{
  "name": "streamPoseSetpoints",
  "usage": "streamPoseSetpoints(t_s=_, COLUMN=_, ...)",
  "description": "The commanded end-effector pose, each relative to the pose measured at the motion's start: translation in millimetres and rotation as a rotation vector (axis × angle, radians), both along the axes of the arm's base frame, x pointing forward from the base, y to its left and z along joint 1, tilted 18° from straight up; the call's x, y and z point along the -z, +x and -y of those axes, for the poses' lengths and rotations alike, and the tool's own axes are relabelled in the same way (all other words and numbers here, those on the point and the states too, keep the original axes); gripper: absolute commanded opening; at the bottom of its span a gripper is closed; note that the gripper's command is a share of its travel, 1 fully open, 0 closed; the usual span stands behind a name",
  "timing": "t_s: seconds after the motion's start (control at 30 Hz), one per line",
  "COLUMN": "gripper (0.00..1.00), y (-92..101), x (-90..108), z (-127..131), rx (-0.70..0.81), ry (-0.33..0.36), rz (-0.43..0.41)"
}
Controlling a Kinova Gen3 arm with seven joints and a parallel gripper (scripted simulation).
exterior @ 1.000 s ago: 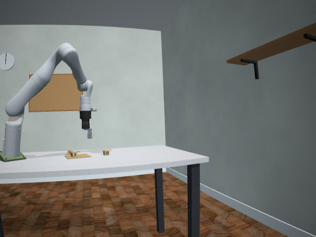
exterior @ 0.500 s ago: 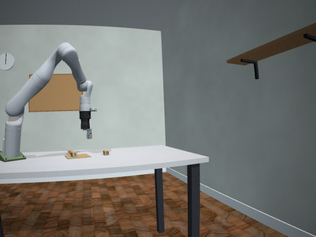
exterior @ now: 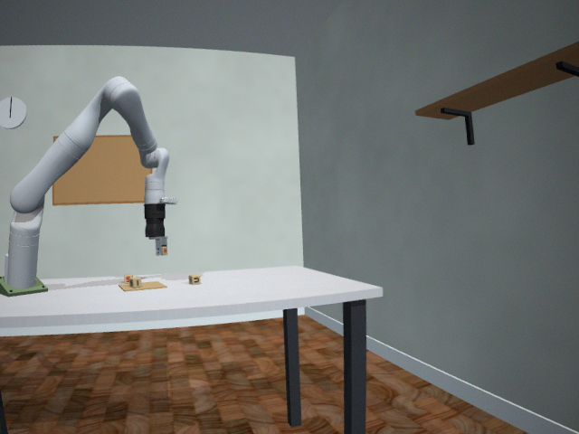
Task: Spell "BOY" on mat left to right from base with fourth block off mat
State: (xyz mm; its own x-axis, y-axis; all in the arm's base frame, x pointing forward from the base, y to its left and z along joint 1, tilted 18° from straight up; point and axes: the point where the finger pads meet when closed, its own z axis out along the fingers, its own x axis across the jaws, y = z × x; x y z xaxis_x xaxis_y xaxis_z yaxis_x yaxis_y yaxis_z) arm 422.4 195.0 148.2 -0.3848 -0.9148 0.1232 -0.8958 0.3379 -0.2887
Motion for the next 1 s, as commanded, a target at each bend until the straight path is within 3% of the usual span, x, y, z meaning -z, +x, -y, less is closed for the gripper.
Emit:
streamPoseSetpoints(t_s=0.0, gripper=0.57, y=-1.6, x=-2.2, z=1, rx=0.046, ry=0.010, rz=0.016)
streamPoseSetpoints(t_s=0.17, gripper=0.57, y=-3.8, x=-2.3, z=5, rx=0.132, ry=0.028, rz=0.035)
streamPoseSetpoints(t_s=0.97, gripper=0.57, y=-28.6, x=-2.9, z=36, rx=0.907, ry=0.199, rz=0.218)
